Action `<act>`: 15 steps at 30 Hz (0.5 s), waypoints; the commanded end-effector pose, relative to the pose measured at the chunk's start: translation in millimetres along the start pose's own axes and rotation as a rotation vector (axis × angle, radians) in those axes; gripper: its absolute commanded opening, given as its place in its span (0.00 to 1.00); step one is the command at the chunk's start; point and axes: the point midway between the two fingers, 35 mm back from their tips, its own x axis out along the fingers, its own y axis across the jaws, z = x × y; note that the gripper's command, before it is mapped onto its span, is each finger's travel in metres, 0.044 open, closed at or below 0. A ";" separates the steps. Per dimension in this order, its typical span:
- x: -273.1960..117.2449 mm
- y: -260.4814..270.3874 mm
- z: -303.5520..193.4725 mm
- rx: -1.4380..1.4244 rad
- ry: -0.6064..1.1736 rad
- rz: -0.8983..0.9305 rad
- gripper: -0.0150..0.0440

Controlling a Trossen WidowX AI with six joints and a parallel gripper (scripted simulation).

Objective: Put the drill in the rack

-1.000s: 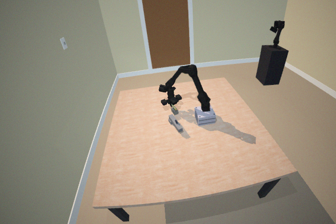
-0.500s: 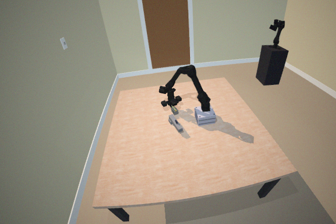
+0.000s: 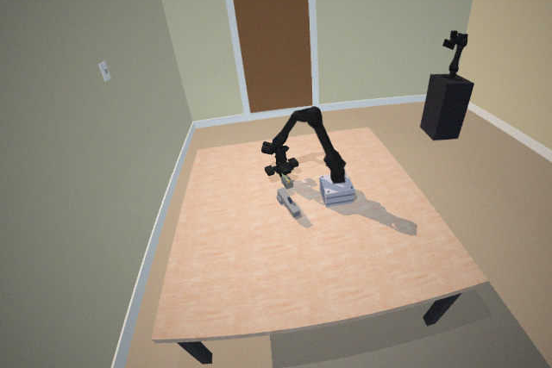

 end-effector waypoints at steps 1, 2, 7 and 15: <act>7.0 1.4 3.7 -0.002 -0.010 0.004 0.25; 7.1 1.4 3.8 -0.002 -0.010 0.004 0.25; 7.4 1.5 4.2 -0.002 -0.010 0.004 0.25; 7.6 1.6 4.8 -0.002 -0.010 0.004 0.25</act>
